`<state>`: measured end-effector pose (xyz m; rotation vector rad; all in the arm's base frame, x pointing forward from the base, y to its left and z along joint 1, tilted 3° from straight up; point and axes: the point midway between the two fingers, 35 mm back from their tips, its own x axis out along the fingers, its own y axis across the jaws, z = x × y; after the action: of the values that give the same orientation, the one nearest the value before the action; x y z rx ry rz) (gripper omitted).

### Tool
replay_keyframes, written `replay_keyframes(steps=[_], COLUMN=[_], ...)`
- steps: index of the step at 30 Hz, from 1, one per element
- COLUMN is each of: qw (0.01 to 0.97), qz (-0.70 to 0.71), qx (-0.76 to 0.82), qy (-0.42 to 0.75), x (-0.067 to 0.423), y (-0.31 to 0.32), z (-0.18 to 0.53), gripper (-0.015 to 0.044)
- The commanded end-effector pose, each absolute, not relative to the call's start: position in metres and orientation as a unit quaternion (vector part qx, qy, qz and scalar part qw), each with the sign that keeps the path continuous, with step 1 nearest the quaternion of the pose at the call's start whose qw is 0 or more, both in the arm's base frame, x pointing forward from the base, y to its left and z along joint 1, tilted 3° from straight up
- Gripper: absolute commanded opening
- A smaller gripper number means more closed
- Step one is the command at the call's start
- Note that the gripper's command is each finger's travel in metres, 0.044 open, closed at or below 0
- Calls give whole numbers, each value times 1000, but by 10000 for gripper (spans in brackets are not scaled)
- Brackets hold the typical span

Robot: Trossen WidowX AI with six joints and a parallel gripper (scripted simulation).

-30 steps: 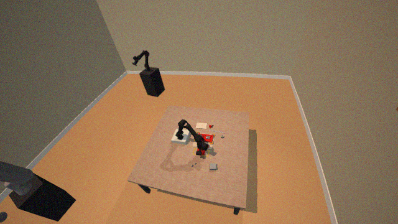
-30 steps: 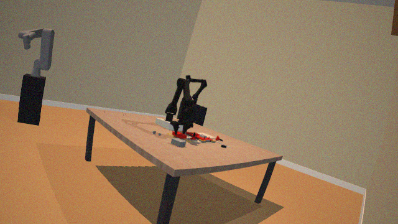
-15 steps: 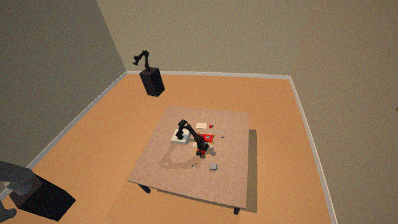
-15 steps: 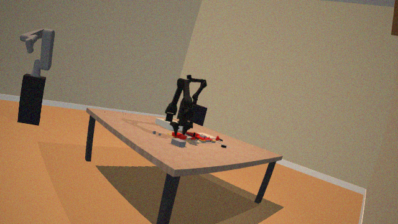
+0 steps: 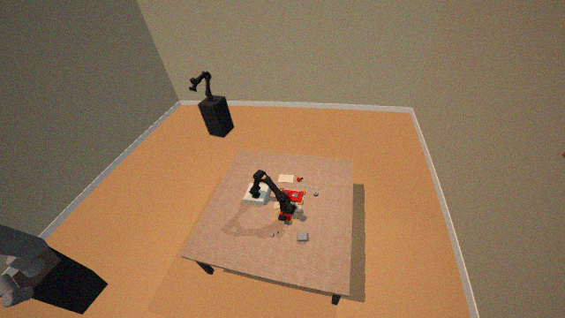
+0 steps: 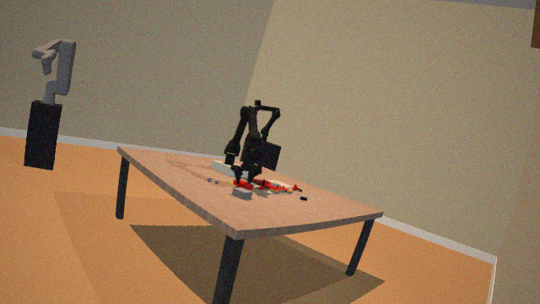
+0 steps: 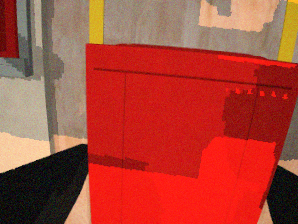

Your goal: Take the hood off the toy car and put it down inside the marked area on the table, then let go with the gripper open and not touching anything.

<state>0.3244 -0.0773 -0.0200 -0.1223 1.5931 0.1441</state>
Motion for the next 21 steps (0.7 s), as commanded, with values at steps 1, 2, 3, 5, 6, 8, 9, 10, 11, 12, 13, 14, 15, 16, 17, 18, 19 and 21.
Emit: replay_keyframes(steps=[1,2,3,5,6,8,9,10,11,12,13,14,15,16,17,18,19,21], qw=[695,695,695,694,694,693,693,693,693,693,693,693,693,693,693,693,693,693], qz=[64,64,64,64,63,63,63,62,62,62,62,62,62,62,62,62,62,62], qx=[-55,-55,-56,-56,-56,-57,-57,-57,-57,-57,-57,-57,-57,-57,-57,-57,-57,-57], qy=[714,714,714,715,715,716,716,716,716,716,716,716,716,716,716,716,716,716], x=[325,326,327,328,328,328,327,327,327,327,327,327,327,327,327,327,327,327], y=[-78,-78,-78,-78,-78,-78,-78,-78,-78,-78,-78,-78,-78,-78,-78,-78,-78,-78], z=[-15,-10,-4,12,23,44,50,52,52,52,52,52,52,52,52,52,52,52], gripper=[440,440,440,440,440,440,440,440,440,440,440,440,440,440,440,440,440,440])
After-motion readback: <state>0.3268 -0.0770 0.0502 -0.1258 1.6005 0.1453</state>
